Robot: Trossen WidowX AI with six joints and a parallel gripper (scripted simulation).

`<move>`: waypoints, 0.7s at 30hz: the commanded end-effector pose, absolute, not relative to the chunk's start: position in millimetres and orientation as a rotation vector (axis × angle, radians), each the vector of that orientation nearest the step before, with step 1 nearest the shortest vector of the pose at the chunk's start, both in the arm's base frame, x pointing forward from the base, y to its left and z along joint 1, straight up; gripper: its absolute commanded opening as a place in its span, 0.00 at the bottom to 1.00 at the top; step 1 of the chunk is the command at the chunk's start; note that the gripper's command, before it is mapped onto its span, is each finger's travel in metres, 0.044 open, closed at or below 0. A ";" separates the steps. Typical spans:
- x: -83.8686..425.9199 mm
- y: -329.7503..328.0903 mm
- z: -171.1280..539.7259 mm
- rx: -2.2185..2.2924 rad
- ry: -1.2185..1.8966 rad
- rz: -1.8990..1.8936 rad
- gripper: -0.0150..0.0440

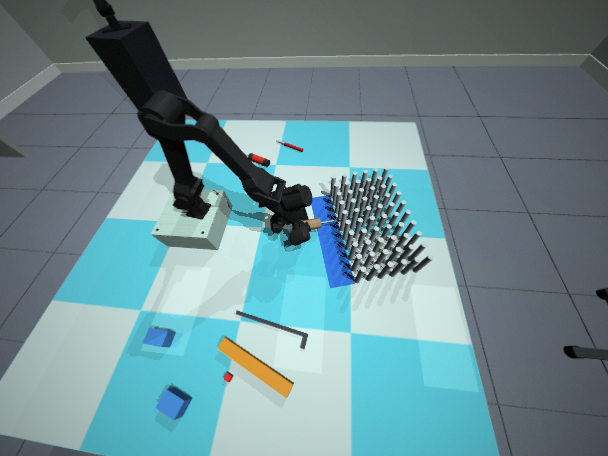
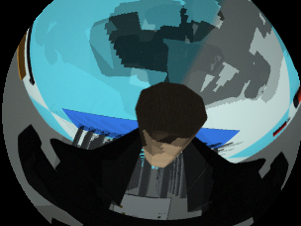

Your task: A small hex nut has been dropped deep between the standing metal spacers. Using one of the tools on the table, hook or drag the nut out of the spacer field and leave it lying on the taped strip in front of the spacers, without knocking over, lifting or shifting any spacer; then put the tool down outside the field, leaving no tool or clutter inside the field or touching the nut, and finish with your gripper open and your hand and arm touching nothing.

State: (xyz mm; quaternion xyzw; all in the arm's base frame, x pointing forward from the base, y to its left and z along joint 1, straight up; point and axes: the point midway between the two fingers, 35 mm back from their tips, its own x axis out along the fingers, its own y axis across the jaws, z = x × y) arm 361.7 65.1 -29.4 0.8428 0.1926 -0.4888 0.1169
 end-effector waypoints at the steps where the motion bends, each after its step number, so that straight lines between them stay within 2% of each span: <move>1: 365.9 66.0 -27.7 2.474 0.557 -1.425 0.25; 21: 377.1 71.4 -27.6 2.475 0.558 -1.424 0.25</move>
